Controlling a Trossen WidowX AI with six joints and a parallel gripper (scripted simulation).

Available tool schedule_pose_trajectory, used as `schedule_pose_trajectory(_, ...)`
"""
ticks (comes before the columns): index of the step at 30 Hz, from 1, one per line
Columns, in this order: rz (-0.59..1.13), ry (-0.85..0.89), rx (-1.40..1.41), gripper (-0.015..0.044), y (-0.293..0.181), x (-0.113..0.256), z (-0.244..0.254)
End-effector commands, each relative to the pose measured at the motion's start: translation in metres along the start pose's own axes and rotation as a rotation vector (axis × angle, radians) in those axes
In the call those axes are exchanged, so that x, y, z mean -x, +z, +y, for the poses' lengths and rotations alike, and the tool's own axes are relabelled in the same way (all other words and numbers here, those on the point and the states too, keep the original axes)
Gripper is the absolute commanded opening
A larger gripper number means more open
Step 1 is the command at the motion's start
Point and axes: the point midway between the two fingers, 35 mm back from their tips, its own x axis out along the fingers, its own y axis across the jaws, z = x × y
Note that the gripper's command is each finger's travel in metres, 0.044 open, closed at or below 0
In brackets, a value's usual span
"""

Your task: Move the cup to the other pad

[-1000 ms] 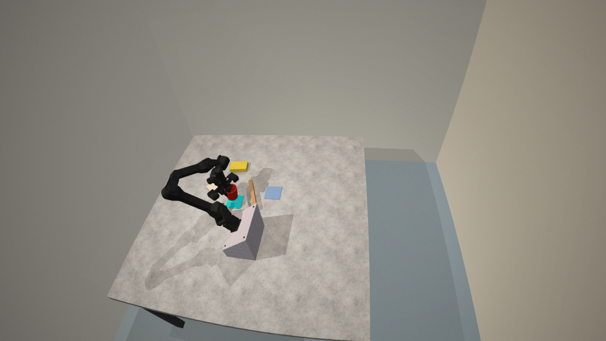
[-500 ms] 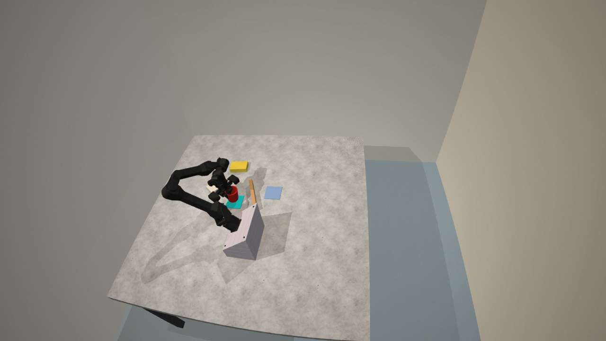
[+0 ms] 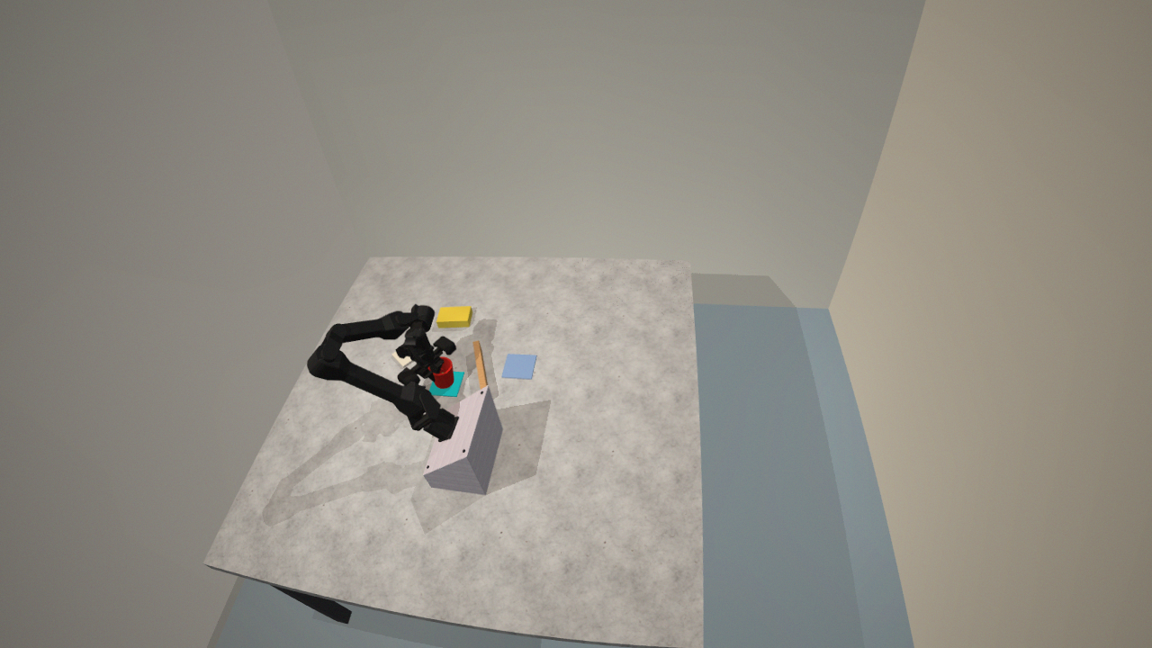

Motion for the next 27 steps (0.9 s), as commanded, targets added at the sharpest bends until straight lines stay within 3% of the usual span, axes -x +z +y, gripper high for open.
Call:
schedule_pose_trajectory(1,-0.001,0.003,-0.005,0.0000,-0.0007,-0.0054,0.0012)
schedule_pose_trajectory(16,-0.001,0.001,0.000,0.0000,0.0000,-0.0040,0.0008)
schedule_pose_trajectory(21,-0.001,0.001,0.000,0.0128,0.0000,-0.0040,0.0008)
schedule_pose_trajectory(27,-0.001,0.001,0.000,0.0128,0.0000,-0.0038,0.0008)
